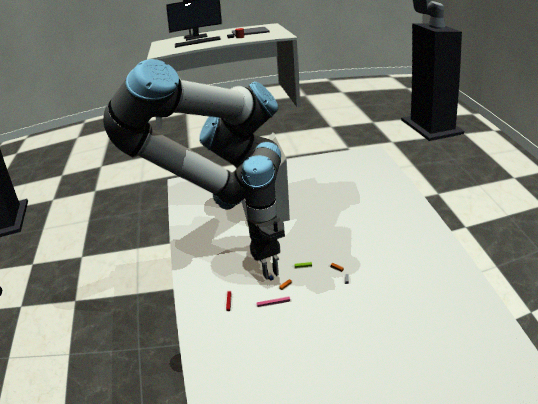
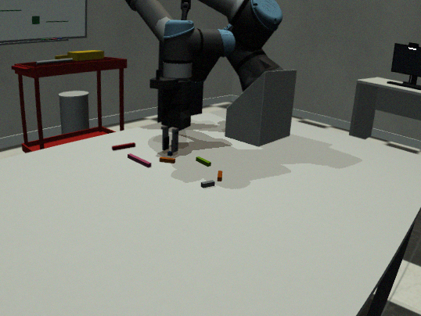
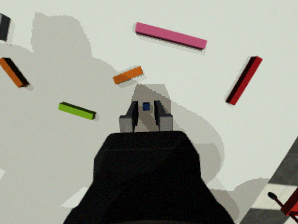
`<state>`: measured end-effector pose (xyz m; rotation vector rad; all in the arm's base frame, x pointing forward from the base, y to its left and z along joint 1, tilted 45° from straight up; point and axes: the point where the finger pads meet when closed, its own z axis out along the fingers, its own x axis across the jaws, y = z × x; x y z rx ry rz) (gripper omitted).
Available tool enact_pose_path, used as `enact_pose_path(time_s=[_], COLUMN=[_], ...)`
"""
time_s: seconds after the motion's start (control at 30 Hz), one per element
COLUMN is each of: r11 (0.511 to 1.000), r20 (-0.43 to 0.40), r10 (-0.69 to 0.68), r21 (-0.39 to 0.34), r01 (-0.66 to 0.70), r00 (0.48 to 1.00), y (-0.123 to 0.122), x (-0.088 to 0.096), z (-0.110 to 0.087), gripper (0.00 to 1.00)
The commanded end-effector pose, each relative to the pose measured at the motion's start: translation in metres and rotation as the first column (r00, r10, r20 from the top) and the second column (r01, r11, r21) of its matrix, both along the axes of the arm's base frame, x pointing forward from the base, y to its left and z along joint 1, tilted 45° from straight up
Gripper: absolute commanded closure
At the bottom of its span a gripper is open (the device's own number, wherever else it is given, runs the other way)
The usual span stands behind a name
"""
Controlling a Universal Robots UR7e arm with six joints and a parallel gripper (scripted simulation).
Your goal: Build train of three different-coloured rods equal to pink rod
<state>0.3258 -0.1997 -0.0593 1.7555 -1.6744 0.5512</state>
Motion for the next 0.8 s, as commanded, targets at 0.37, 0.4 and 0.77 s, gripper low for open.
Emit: enact_pose_path(time_s=[0.37,0.4,0.77], r11=[1.0,1.0,1.0], r20=[0.001,0.001,0.001], r10=[0.001,0.001,0.001], r21=[-0.001,-0.001,-0.001], r01=[-0.001,-0.001,-0.001], r00=[1.0,1.0,1.0], y=[0.031,0.031,0.05], x=[0.006,0.006,0.009], z=[0.032,0.032,0.051], gripper=[0.46,0.46,0.46])
